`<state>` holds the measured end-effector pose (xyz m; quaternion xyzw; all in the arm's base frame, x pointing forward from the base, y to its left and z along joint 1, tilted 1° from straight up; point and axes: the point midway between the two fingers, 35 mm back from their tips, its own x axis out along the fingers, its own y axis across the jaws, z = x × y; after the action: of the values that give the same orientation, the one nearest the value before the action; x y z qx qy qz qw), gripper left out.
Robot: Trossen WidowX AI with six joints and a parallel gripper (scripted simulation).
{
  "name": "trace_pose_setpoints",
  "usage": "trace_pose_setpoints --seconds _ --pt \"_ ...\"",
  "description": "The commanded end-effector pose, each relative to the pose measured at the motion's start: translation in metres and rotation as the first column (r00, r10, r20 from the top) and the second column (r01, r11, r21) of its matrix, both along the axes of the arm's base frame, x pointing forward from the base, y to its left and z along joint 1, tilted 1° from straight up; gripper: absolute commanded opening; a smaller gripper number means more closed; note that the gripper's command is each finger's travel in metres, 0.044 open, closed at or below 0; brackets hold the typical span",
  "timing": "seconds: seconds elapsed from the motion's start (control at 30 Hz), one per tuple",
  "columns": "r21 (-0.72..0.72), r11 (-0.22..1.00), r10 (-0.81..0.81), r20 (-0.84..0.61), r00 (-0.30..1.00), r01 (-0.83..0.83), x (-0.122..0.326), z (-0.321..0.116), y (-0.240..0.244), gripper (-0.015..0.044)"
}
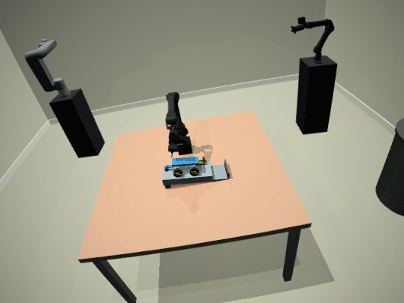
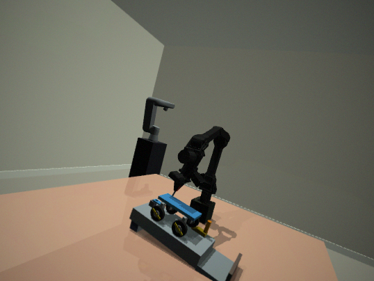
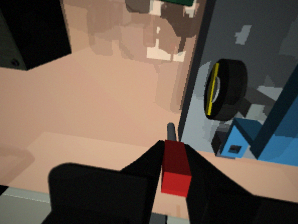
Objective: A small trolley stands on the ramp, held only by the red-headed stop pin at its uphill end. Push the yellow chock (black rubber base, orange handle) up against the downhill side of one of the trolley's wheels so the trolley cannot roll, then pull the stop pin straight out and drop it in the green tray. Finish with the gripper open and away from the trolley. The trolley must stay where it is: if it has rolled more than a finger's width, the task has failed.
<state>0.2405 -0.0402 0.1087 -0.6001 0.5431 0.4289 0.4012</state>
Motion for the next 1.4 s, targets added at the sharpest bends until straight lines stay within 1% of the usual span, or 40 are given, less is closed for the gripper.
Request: trace_pose_setpoints --seconds 0.0,1.2,1.37 --pt "-0.003 1.000 -0.001 -0.008 1.000 0.001 -0.002 -0.004 0.015 0.0000" --pt "0.009 1.000 -0.001 -0.010 1.000 0.001 -0.019 -0.034 0.151 0.0000" --pt "0.009 1.000 -0.001 -0.010 1.000 0.001 -0.020 -0.036 0.157 0.0000"
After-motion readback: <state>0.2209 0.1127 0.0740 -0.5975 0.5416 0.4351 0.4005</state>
